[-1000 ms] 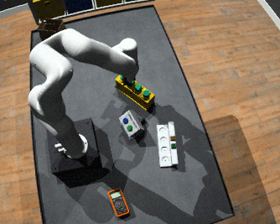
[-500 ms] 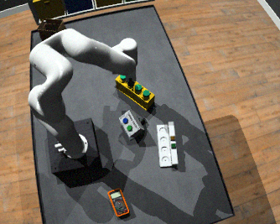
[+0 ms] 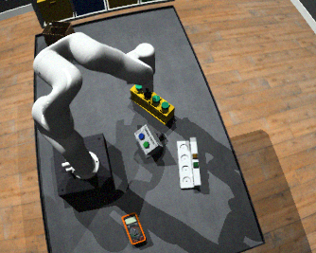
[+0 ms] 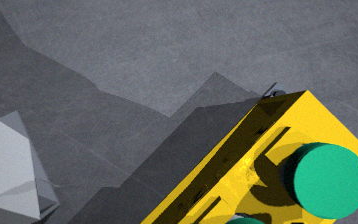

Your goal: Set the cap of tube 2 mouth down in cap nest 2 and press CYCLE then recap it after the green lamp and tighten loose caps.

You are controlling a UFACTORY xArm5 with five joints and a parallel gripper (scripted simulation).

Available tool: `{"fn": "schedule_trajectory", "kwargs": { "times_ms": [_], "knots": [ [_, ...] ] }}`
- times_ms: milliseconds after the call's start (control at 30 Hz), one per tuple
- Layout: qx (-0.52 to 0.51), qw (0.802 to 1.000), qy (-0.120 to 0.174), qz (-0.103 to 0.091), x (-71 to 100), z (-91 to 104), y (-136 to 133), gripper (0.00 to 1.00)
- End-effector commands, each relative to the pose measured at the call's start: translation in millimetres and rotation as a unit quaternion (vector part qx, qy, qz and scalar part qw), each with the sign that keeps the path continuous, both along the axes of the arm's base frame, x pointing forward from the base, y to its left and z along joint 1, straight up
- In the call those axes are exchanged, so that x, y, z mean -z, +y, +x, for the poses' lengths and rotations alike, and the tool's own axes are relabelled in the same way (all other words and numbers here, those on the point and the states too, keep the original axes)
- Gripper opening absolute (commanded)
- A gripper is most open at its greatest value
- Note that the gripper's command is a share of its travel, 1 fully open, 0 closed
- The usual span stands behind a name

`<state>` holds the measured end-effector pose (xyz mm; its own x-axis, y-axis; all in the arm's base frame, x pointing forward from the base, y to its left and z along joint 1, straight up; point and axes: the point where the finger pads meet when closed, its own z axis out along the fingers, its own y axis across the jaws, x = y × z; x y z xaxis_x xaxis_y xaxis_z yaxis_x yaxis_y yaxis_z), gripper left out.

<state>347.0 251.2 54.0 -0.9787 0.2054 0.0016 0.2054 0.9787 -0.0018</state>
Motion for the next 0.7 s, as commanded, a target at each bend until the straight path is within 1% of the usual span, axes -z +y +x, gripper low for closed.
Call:
{"fn": "schedule_trajectory", "kwargs": {
  "times_ms": [0,167,233,267,300,367,467,667],
  "knots": [
    [0.122,0.993,-0.003,0.0,-1.0,1.1,0.8,0.46],
    [0.221,0.975,-0.003,0.0,-1.0,1.1,0.8,0.46],
    [0.221,0.975,-0.003,0.0,-1.0,1.1,0.8,0.46],
    [0.272,0.962,-0.003,0.0,-1.0,1.1,0.8,0.46],
    [0.302,0.953,-0.003,0.0,-1.0,1.1,0.8,0.46],
    [0.335,0.942,-0.003,0.0,-1.0,1.1,0.8,0.46],
    [0.396,0.918,-0.003,0.0,-1.0,1.2,0.8,0.46],
    [0.514,0.858,-0.003,0.0,-1.0,1.2,0.8,0.46]
  ]
}}
